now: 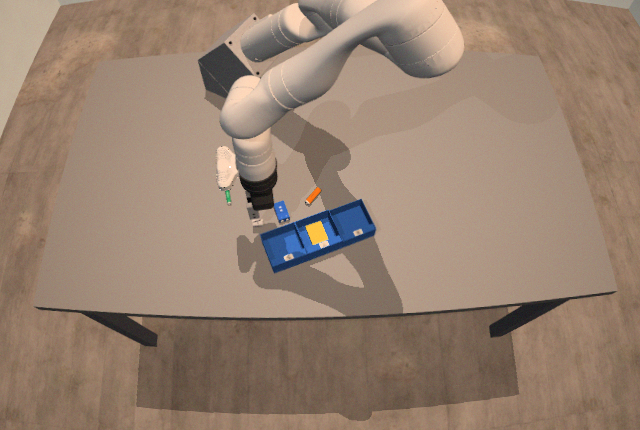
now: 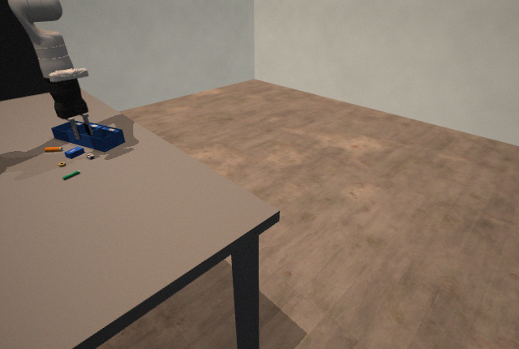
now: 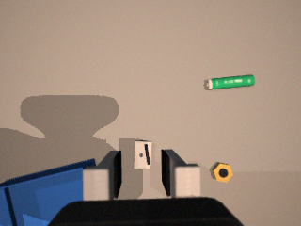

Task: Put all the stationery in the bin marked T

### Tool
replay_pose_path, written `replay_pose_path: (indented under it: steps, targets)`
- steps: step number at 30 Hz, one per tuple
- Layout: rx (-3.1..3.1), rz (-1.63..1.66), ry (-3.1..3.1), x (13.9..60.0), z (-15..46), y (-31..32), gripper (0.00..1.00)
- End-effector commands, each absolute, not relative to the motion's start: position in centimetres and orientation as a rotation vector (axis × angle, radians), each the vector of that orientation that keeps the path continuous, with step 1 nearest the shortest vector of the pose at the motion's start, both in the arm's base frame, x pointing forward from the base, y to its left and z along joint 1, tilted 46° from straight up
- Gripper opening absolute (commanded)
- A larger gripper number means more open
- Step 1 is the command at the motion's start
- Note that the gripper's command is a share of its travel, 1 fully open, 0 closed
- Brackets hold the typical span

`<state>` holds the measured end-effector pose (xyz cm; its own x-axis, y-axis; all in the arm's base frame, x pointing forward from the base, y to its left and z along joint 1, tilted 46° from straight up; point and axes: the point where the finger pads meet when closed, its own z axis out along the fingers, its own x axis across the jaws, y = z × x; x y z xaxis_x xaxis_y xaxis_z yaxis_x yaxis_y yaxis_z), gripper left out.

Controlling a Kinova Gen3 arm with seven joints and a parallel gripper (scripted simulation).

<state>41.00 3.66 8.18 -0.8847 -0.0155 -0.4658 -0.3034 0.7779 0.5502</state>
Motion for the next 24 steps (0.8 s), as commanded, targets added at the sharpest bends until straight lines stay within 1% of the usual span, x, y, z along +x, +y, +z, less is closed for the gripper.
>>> replay_pose_path:
  steps: [1, 24]
  targets:
    - [-0.174, 0.928, 2.569, 41.22, 8.48, 3.88, 0.62]
    - [-0.181, 0.924, 2.571, 40.91, 8.32, 4.07, 0.62]
